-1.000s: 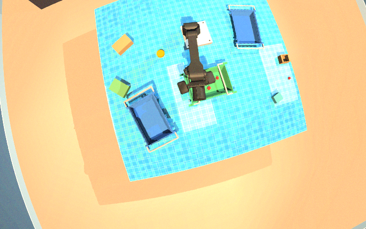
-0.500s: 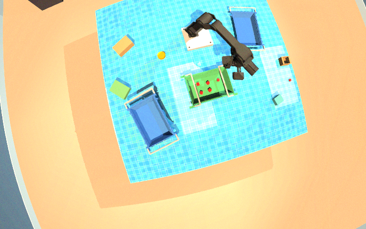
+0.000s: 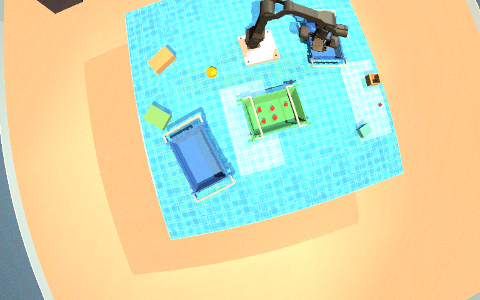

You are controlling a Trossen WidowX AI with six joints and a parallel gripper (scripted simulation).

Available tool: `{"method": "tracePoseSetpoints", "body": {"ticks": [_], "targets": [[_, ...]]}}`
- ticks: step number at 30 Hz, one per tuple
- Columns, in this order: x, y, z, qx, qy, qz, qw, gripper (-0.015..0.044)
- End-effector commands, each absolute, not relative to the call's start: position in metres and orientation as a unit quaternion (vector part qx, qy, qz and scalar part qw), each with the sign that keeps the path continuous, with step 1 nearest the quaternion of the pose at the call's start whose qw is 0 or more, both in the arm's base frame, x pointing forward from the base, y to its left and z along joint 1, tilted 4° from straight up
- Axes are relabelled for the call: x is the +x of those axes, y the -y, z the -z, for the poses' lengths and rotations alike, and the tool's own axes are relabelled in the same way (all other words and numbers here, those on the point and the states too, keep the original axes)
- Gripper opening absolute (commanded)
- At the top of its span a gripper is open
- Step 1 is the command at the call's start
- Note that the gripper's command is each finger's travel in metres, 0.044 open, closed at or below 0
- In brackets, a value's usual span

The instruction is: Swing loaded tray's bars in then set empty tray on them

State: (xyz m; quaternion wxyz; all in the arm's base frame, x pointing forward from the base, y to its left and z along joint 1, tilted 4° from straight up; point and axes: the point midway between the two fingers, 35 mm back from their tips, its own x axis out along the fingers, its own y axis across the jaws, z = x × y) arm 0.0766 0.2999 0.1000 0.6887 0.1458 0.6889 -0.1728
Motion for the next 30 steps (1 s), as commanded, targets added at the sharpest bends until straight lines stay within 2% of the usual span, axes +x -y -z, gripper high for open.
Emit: {"method": "tracePoseSetpoints", "body": {"ticks": [1,10,30], "targets": [[0.024,-0.295,-0.091,0.038,-0.709,0.073,0.701,0.0440],[0.013,-0.294,-0.082,0.016,-0.710,0.053,0.702,0.0440],[0.013,-0.289,-0.005,0.016,-0.710,0.054,0.701,0.0440]]}}
